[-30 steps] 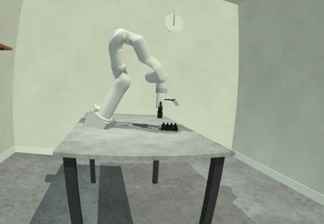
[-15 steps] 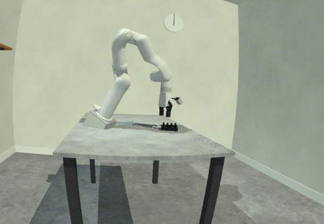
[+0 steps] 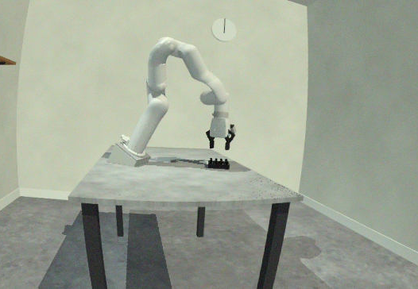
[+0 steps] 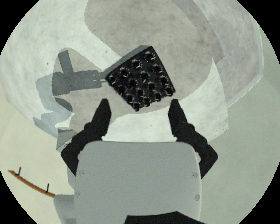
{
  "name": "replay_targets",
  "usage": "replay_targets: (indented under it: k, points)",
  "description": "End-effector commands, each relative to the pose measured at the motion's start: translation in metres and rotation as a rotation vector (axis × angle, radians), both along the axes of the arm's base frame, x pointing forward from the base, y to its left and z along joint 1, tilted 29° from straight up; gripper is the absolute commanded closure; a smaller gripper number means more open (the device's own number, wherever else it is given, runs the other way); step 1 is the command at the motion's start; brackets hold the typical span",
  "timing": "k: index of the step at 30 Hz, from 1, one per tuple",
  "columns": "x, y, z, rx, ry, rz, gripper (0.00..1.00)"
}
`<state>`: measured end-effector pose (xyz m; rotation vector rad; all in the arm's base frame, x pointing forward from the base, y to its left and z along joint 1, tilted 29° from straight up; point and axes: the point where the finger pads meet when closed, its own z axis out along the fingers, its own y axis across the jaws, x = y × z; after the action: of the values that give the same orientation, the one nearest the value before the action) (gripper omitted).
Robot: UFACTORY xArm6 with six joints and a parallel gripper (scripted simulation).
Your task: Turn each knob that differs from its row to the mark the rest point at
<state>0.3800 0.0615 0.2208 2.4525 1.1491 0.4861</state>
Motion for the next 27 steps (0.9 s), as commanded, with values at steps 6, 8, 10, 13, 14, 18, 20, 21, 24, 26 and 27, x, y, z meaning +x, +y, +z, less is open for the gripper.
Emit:
replay_targets:
  k: [6, 8, 10, 13, 14, 18, 20, 21, 24, 26, 27]
  points:
    - [0.02, 0.002, 0.014, -0.144, 0.075, 0.303, 0.0]
    - [0.022, 0.002, 0.015, -0.161, 0.082, 0.336, 0.0]
    - [0.025, 0.002, 0.017, -0.183, 0.091, 0.378, 0.0]
    - [0.031, 0.003, 0.021, -0.233, 0.111, 0.473, 0.0]
    - [0.033, 0.003, 0.022, -0.244, 0.116, 0.494, 0.0]
    - [0.035, 0.003, 0.024, -0.264, 0.124, 0.532, 0.0]
    - [0.036, 0.003, 0.024, -0.265, 0.125, 0.534, 0.0]
    - [0.036, 0.003, 0.024, -0.265, 0.125, 0.534, 0.81]
    - [0.036, 0.003, 0.024, -0.265, 0.125, 0.534, 0.81]
    - [0.036, 0.003, 0.024, -0.265, 0.125, 0.534, 0.81]
    - [0.036, 0.003, 0.024, -0.265, 0.125, 0.534, 0.81]
